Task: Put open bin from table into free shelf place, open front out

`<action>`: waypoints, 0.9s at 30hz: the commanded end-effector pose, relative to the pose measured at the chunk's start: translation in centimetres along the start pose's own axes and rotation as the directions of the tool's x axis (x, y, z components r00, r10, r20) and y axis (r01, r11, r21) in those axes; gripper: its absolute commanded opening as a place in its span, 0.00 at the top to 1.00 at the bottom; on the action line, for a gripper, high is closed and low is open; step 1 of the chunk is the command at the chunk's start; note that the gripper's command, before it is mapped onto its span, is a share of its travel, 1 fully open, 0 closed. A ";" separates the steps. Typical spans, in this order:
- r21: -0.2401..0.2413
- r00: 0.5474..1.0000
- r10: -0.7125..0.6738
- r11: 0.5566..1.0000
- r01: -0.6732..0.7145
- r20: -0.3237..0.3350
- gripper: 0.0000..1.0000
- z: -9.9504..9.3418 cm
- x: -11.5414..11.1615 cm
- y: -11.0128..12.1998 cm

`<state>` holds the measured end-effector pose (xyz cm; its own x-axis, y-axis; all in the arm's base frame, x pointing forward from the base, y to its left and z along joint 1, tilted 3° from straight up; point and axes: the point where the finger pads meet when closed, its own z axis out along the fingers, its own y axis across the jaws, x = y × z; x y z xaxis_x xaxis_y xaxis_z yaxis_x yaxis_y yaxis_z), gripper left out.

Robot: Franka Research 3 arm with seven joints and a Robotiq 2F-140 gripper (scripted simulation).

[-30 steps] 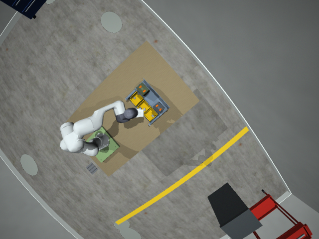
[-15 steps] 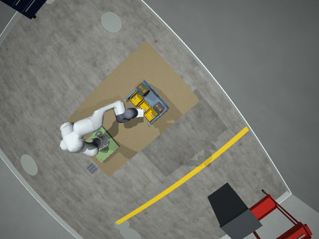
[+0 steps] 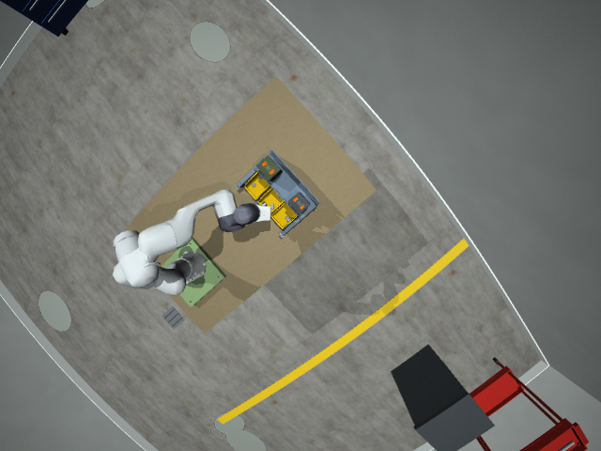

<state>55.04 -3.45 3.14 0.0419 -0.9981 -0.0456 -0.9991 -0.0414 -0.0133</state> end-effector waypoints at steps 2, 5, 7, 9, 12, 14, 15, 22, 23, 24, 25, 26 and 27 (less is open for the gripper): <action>0.001 1.000 0.000 1.000 0.000 0.003 1.00 0.0 -0.1 -0.1; 0.001 1.000 0.000 1.000 0.000 0.003 1.00 0.0 -0.1 -0.1; 0.001 1.000 0.000 1.000 0.000 0.003 1.00 0.0 -0.1 -0.1; 0.001 1.000 0.000 1.000 0.000 0.003 1.00 0.0 -0.1 -0.1; 0.001 1.000 0.000 1.000 0.000 0.003 1.00 0.0 -0.1 -0.1; 0.001 1.000 0.000 1.000 0.000 0.003 1.00 0.0 -0.1 -0.1; 0.001 1.000 0.000 1.000 0.000 0.003 1.00 0.0 -0.1 -0.1; 0.001 1.000 0.000 1.000 0.000 0.003 1.00 -0.3 -0.1 0.2; 0.001 1.000 0.000 1.000 0.000 0.003 1.00 -0.3 -0.1 0.2; 0.001 1.000 0.000 1.000 0.000 0.003 1.00 -0.3 -0.1 0.2; 0.001 1.000 0.000 1.000 0.000 0.003 1.00 -0.3 -0.1 0.3; 0.001 1.000 0.000 1.000 0.000 0.003 1.00 -0.4 -0.1 0.4; 0.001 1.000 0.000 1.000 0.000 0.003 1.00 -0.5 -0.1 0.5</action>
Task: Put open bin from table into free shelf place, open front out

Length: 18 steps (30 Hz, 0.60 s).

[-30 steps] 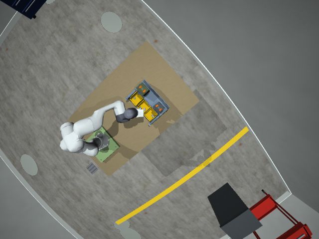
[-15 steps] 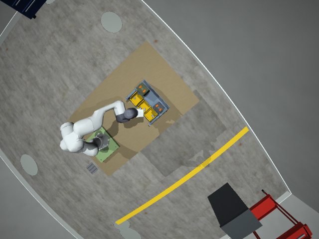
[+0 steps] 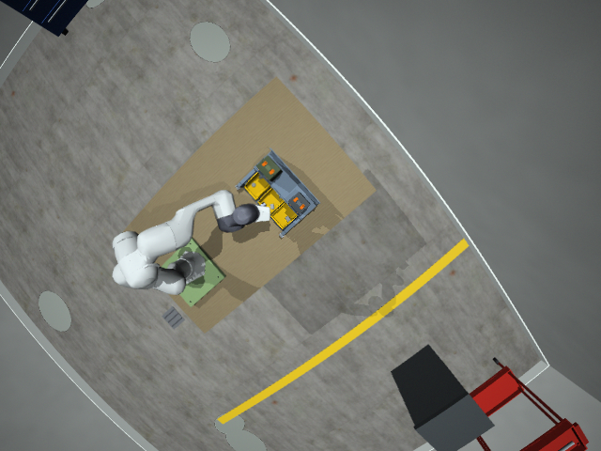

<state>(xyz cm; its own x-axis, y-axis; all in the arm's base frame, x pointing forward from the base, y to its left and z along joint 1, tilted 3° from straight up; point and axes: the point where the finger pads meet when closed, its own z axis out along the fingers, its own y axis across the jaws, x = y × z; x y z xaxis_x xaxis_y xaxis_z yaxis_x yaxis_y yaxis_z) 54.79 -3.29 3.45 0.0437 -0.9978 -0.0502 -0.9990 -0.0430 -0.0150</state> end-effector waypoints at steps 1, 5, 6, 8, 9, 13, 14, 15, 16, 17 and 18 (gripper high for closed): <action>-0.001 1.000 0.002 1.000 -0.002 -0.002 1.00 -0.4 0.1 0.3; -0.001 1.000 0.002 1.000 -0.002 -0.002 1.00 -0.9 0.1 0.8; -0.001 1.000 0.002 1.000 -0.002 -0.002 1.00 -1.0 0.1 0.9; -0.001 1.000 0.002 1.000 -0.002 -0.002 1.00 -1.2 0.1 1.2; -0.001 1.000 0.002 1.000 -0.002 -0.002 1.00 -1.3 0.1 1.3; -0.001 1.000 0.002 1.000 -0.002 -0.002 1.00 -1.5 0.1 1.5; -0.001 1.000 0.002 1.000 -0.002 -0.002 1.00 -1.5 0.1 1.5; -0.001 1.000 0.002 1.000 -0.002 -0.002 1.00 -1.6 0.1 1.6; -0.001 1.000 0.002 1.000 -0.002 -0.002 1.00 -1.6 0.1 1.6; -0.001 1.000 0.002 1.000 -0.002 -0.002 1.00 -1.7 0.1 1.6; -0.001 1.000 0.002 1.000 -0.002 -0.002 1.00 -1.7 0.1 1.7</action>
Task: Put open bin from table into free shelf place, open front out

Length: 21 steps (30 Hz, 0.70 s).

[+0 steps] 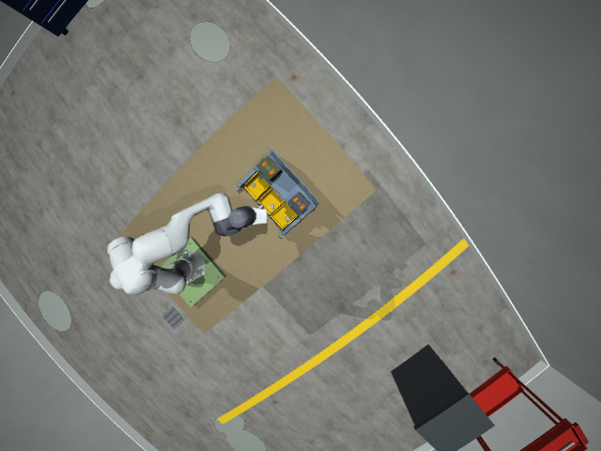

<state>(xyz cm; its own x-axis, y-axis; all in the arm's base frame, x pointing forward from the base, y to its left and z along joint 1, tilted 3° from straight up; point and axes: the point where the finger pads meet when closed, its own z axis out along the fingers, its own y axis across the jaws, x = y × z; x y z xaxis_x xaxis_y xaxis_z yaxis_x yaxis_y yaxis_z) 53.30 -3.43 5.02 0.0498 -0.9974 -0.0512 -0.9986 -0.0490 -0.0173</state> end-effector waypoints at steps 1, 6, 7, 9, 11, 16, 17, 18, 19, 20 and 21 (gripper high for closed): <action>-0.003 1.000 0.008 1.000 -0.008 -0.003 1.00 -0.1 0.1 0.2; -0.003 1.000 0.008 1.000 -0.008 -0.003 1.00 -0.2 0.1 0.2; -0.003 1.000 0.008 1.000 -0.008 -0.003 1.00 -0.2 0.1 0.2; -0.003 1.000 0.008 1.000 -0.008 -0.003 1.00 -0.4 0.1 0.2; -0.003 1.000 0.008 1.000 -0.008 -0.003 1.00 -0.8 0.1 0.2; -0.003 1.000 0.008 1.000 -0.008 -0.003 1.00 -1.6 0.1 0.2; -0.003 1.000 0.008 1.000 -0.008 -0.003 1.00 -1.9 0.1 0.2; -0.003 1.000 0.008 1.000 -0.008 -0.003 1.00 -2.2 0.1 0.2; -0.003 1.000 0.008 1.000 -0.008 -0.003 1.00 -2.6 0.1 0.2; -0.003 1.000 0.008 1.000 -0.008 -0.003 1.00 -2.9 0.1 0.2; -0.003 1.000 0.008 1.000 -0.008 -0.003 1.00 -3.3 0.0 0.2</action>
<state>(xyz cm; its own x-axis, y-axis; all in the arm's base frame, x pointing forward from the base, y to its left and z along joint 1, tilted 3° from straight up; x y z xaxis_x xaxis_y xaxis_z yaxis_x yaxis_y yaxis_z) 53.38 -3.61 7.48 0.0597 -0.9970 -0.0503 -0.9979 -0.0584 -0.0262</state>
